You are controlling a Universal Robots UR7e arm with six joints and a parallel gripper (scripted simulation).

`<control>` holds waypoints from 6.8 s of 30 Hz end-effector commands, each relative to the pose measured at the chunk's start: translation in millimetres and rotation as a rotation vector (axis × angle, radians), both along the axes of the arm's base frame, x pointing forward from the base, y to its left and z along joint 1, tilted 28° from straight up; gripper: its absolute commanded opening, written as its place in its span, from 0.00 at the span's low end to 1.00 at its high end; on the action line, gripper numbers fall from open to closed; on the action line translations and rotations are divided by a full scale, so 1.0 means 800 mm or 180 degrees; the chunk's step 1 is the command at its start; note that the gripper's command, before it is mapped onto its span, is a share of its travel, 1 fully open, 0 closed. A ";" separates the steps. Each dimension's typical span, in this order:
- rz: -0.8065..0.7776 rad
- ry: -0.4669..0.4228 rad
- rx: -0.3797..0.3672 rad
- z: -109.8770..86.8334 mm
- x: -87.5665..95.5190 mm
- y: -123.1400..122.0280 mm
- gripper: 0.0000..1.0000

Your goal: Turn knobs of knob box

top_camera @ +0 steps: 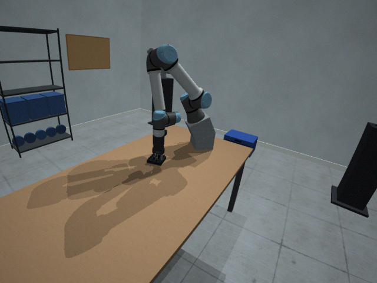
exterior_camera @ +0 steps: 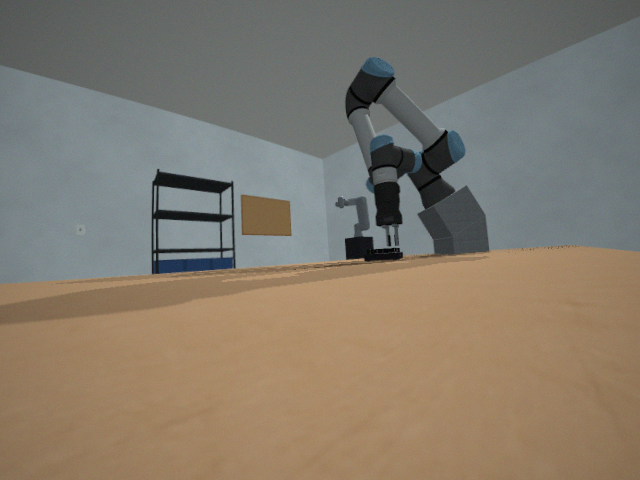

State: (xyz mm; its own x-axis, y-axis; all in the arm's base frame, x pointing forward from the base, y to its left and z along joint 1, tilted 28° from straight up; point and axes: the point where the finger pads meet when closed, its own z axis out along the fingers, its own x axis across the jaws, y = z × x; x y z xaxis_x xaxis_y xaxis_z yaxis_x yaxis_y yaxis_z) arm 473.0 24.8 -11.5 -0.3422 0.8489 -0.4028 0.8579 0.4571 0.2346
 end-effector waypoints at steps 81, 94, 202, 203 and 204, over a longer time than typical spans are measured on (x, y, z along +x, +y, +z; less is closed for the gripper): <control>0.0001 -0.0004 0.0000 -0.015 0.007 -0.004 0.46; 0.0001 -0.0004 0.0000 -0.015 0.007 -0.004 0.30; -0.3379 -0.1017 0.1467 -0.015 0.007 -0.005 0.30; -0.3428 -0.1032 0.1488 -0.015 0.007 -0.005 0.30; -0.3477 -0.1046 0.1509 -0.015 0.007 -0.005 0.30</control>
State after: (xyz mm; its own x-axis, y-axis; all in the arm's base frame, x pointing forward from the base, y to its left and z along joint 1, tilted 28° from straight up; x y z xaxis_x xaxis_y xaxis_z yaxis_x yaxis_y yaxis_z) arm 478.3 21.1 -23.9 0.6542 0.7540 0.0591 0.6517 -0.6017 0.4619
